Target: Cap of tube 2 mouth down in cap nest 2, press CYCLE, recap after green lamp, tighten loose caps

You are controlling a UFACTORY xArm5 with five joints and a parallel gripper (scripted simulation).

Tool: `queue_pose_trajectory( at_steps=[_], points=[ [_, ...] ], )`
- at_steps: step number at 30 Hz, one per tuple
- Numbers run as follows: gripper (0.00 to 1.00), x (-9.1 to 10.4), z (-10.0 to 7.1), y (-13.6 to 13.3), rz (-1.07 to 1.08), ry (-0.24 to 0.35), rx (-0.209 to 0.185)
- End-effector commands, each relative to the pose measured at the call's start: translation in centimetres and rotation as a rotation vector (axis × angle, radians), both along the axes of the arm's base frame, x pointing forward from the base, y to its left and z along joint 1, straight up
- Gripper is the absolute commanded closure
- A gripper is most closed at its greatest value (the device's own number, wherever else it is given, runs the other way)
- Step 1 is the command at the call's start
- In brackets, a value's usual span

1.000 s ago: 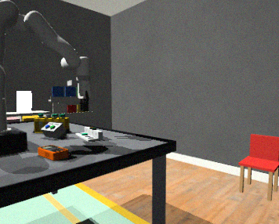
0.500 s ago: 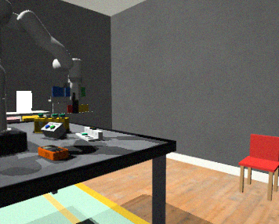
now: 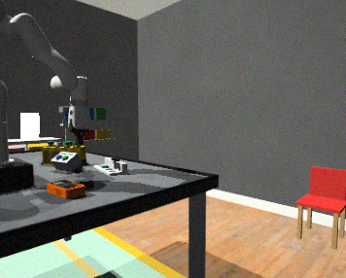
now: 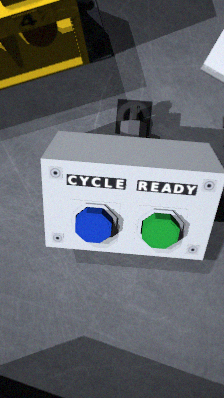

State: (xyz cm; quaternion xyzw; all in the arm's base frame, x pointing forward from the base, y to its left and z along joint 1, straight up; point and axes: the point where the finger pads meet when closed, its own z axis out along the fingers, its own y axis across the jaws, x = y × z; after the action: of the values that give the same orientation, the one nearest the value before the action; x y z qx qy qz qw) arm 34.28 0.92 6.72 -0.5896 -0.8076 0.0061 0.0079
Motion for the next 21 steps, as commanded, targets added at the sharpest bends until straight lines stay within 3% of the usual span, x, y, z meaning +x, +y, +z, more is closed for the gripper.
queue_pose_trajectory(
  at_steps=[1, 4, 12, 21],
  points=[
    [1.00, -2.5, -0.7, 2.2, -0.090, -0.024, -0.004],
    [1.00, -3.0, -0.8, 2.6, -0.090, -0.024, -0.004],
    [1.00, -7.2, -2.3, 6.2, -0.090, -0.024, -0.003],
    [1.00, -7.4, -2.4, 6.3, -0.090, -0.024, -0.003]
  ],
)
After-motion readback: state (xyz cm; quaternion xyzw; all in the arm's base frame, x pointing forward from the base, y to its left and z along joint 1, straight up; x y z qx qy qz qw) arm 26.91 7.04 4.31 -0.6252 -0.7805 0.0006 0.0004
